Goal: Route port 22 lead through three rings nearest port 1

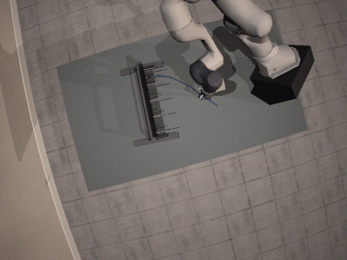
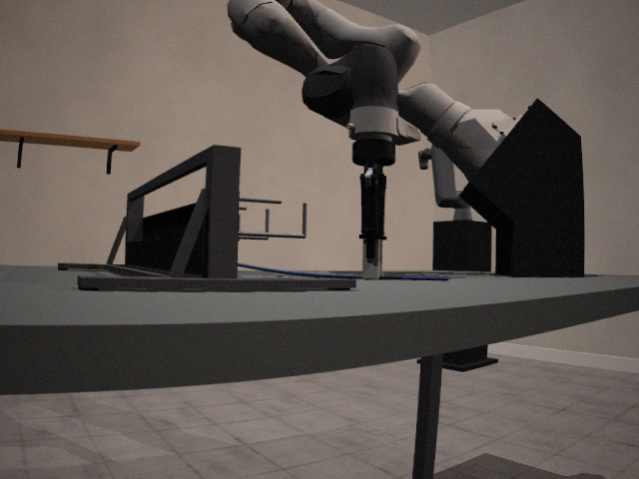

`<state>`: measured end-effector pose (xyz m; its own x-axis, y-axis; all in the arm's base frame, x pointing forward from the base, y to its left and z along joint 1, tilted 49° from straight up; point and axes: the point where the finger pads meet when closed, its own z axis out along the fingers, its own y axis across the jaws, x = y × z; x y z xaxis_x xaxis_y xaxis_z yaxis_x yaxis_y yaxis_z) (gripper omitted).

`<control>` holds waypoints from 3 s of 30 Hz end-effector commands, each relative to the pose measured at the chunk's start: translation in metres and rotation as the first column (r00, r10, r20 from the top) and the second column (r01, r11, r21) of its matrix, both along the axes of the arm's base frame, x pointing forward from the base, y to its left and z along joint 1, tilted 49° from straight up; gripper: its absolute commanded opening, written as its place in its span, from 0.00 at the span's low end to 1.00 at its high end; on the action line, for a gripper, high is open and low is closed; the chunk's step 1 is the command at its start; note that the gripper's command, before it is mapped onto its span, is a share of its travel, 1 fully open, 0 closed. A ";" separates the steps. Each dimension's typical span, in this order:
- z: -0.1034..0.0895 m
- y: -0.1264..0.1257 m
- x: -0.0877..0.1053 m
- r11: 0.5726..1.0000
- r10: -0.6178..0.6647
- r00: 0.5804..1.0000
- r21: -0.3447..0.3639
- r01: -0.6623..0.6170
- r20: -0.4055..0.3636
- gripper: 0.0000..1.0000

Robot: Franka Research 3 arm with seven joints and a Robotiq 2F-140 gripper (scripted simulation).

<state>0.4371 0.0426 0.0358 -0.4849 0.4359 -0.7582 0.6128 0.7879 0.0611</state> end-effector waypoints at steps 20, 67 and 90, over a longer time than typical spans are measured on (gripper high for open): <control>0.000 0.000 0.001 1.000 -0.003 1.000 0.004 0.003 0.002 0.00; 0.000 0.000 0.001 1.000 -0.003 1.000 0.004 0.003 0.002 0.00; 0.001 0.001 0.000 1.000 -0.003 1.000 0.004 0.003 0.002 0.00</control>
